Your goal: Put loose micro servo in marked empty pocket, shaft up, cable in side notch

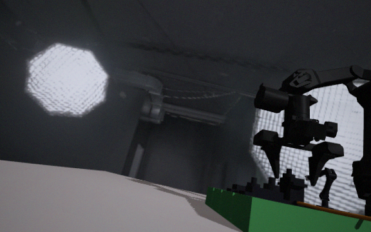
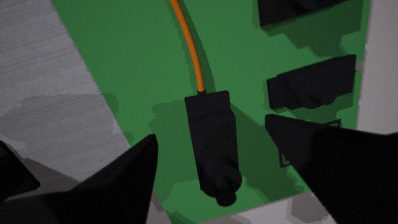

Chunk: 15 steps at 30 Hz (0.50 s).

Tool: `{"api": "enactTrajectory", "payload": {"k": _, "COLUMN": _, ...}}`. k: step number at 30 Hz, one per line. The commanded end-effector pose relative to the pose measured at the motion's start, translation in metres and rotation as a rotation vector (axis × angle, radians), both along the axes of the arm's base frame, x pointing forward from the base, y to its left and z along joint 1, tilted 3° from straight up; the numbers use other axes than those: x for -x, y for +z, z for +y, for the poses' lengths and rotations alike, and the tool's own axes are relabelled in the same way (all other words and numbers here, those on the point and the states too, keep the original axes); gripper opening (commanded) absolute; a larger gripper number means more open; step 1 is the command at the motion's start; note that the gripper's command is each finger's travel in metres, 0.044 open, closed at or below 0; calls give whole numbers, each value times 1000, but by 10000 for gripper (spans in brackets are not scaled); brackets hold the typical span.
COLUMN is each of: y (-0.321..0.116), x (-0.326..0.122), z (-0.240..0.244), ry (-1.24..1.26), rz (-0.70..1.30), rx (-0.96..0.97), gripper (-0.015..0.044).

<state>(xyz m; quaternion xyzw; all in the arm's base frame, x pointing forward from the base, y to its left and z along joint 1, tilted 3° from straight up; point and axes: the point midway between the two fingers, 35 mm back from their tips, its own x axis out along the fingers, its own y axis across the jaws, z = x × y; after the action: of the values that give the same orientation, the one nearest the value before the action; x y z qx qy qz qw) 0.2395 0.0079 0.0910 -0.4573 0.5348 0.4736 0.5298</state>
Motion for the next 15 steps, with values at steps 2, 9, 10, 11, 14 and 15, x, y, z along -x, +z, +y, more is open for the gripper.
{"api": "enactTrajectory", "payload": {"k": 2, "y": -2, "x": 0, "z": -1, "ry": 4, "rz": 0, "rx": 5, "gripper": 256}}
{"api": "enactTrajectory", "payload": {"k": 9, "y": -2, "x": 0, "z": -1, "ry": 4, "rz": 0, "rx": 5, "gripper": 92}}
{"api": "enactTrajectory", "payload": {"k": 10, "y": -2, "x": 0, "z": -1, "ry": 4, "rz": 0, "rx": 5, "gripper": 85}}
{"api": "enactTrajectory", "payload": {"k": 11, "y": -2, "x": 0, "z": -1, "ry": 4, "rz": 0, "rx": 5, "gripper": 79}}
{"api": "enactTrajectory", "payload": {"k": 14, "y": -1, "x": 0, "z": -1, "ry": 4, "rz": 0, "rx": 5, "gripper": 39}}
{"api": "enactTrajectory", "payload": {"k": 15, "y": 0, "x": 0, "z": -1, "ry": 4, "rz": 0, "rx": 5, "gripper": 13}}
